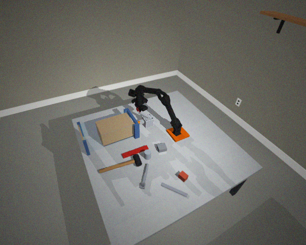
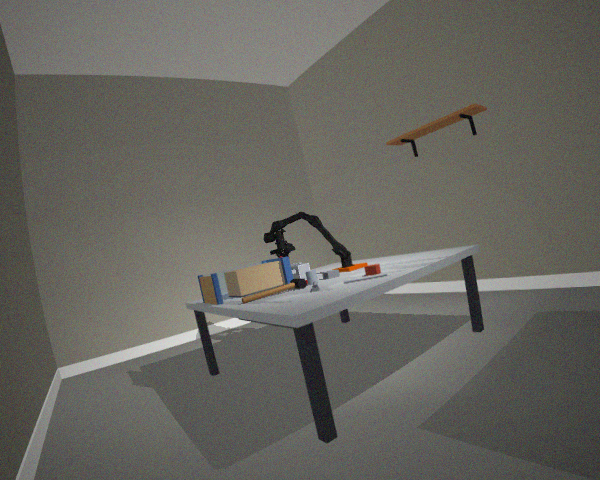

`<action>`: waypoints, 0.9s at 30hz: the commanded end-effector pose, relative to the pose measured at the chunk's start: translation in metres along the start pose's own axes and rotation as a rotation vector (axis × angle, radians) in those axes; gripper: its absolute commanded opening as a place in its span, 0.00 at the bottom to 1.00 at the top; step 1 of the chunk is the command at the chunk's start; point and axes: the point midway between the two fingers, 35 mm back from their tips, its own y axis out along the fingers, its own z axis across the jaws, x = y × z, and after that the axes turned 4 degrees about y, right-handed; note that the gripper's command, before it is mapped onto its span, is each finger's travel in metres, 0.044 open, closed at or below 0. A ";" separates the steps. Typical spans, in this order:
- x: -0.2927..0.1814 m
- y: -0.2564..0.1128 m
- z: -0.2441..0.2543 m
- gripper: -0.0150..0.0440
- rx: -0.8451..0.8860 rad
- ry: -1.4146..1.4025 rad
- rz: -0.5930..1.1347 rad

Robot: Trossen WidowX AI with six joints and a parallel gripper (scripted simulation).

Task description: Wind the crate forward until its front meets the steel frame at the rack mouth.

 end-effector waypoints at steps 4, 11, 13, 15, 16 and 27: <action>-0.020 0.000 -0.011 0.25 -0.013 -0.016 0.023; -0.029 -0.001 -0.017 0.25 -0.014 -0.016 0.023; -0.031 -0.001 -0.018 0.25 -0.014 -0.016 0.023; -0.033 -0.001 -0.020 0.25 -0.014 -0.016 0.024; -0.034 -0.001 -0.021 0.25 -0.014 -0.016 0.024; -0.045 -0.001 -0.033 0.25 -0.015 -0.016 0.024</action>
